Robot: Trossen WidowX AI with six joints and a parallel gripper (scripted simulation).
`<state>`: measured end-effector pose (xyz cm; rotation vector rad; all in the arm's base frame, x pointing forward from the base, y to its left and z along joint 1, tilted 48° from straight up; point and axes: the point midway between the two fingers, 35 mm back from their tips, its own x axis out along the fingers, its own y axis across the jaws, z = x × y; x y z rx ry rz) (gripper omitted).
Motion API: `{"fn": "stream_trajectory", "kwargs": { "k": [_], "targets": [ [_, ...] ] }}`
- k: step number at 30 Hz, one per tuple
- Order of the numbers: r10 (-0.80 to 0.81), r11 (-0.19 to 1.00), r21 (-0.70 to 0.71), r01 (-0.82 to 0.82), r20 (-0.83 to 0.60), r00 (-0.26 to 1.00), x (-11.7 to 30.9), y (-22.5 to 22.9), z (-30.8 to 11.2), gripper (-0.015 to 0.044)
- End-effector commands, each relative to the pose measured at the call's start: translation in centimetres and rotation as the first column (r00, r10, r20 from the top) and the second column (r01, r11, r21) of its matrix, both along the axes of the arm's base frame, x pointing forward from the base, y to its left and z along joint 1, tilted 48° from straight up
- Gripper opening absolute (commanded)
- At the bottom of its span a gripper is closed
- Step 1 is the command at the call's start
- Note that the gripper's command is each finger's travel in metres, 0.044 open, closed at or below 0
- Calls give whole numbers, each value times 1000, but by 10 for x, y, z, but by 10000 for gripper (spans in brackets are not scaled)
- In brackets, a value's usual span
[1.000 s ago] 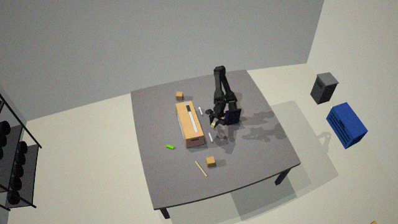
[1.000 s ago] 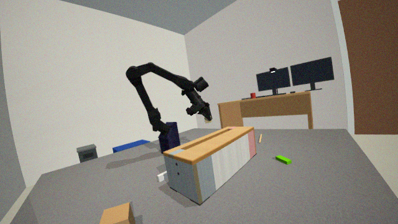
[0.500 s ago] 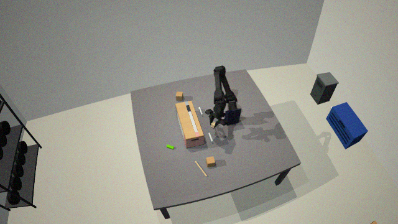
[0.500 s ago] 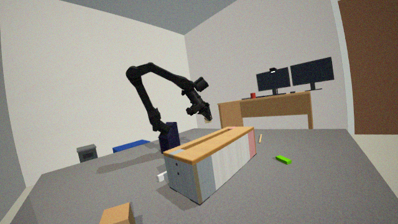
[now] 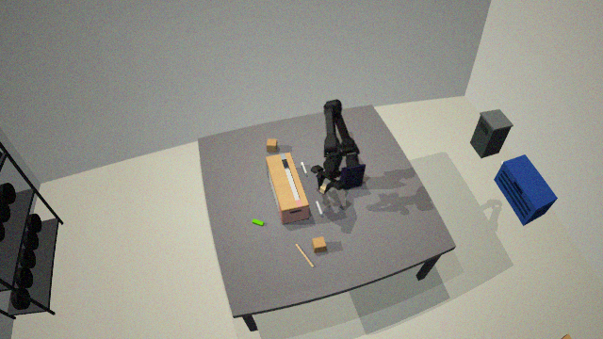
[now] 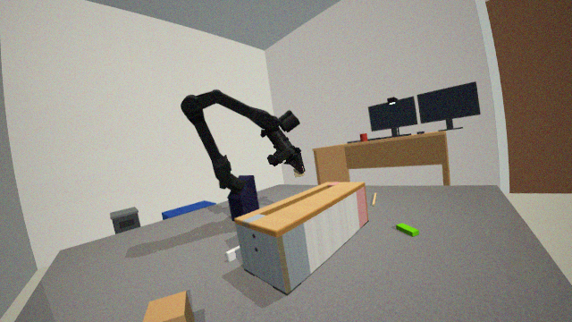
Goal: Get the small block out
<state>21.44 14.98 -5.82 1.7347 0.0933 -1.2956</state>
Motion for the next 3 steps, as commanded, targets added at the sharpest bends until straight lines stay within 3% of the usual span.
{"fn": "stream_trajectory", "kwargs": {
  "k": [1, 3],
  "targets": [
    [2, 1000, 0, -2, -7, 1000, -1, 0, 0, 0],
    [2, 1000, 0, -2, -7, 1000, -1, 0, 0, 0]
  ]
}}
